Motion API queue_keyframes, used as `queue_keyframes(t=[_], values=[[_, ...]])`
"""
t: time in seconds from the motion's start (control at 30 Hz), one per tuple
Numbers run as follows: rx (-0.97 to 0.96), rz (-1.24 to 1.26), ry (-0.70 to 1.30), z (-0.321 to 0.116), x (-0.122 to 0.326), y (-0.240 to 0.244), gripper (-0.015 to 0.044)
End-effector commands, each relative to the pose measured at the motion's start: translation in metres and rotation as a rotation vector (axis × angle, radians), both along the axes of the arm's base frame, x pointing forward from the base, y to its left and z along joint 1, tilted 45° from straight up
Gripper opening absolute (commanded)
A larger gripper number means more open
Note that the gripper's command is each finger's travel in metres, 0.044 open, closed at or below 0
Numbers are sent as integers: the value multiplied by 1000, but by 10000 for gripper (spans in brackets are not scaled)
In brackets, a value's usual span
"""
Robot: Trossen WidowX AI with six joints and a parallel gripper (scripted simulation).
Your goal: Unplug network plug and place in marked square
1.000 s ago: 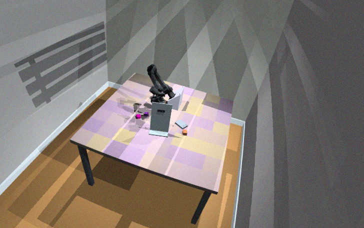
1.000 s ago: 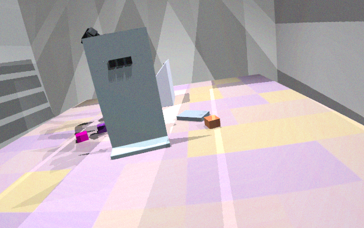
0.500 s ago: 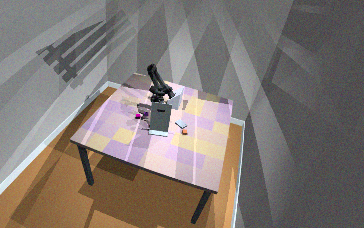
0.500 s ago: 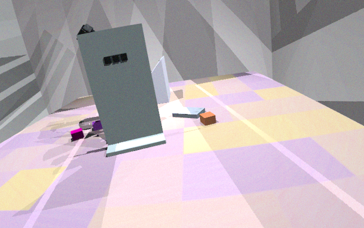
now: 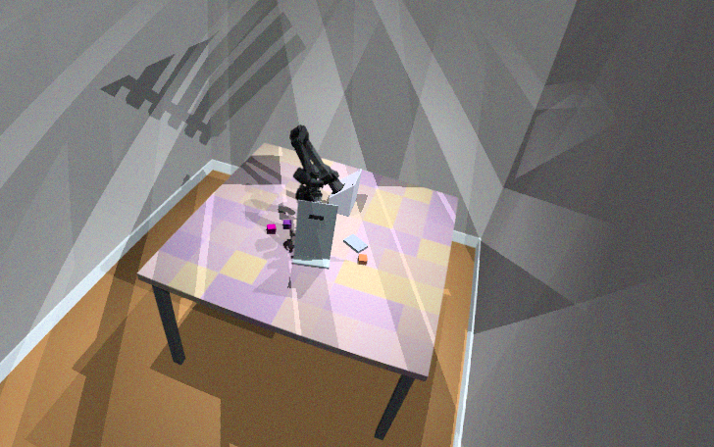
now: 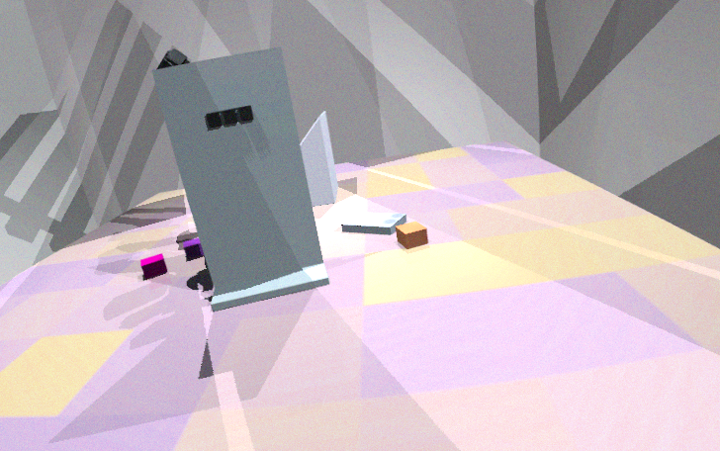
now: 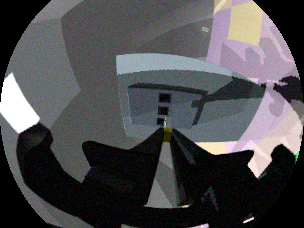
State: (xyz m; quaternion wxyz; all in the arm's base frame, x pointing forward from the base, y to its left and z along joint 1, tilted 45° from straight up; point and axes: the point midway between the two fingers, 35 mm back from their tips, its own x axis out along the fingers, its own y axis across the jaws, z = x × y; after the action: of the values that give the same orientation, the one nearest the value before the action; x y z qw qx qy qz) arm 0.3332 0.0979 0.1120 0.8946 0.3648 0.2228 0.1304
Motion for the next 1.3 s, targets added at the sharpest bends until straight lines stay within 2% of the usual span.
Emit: queue_keyframes(t=[0.0, 1.27], values=[[2, 5, 1, 0, -3, 0, 0], [2, 5, 1, 3, -16, -4, 0]])
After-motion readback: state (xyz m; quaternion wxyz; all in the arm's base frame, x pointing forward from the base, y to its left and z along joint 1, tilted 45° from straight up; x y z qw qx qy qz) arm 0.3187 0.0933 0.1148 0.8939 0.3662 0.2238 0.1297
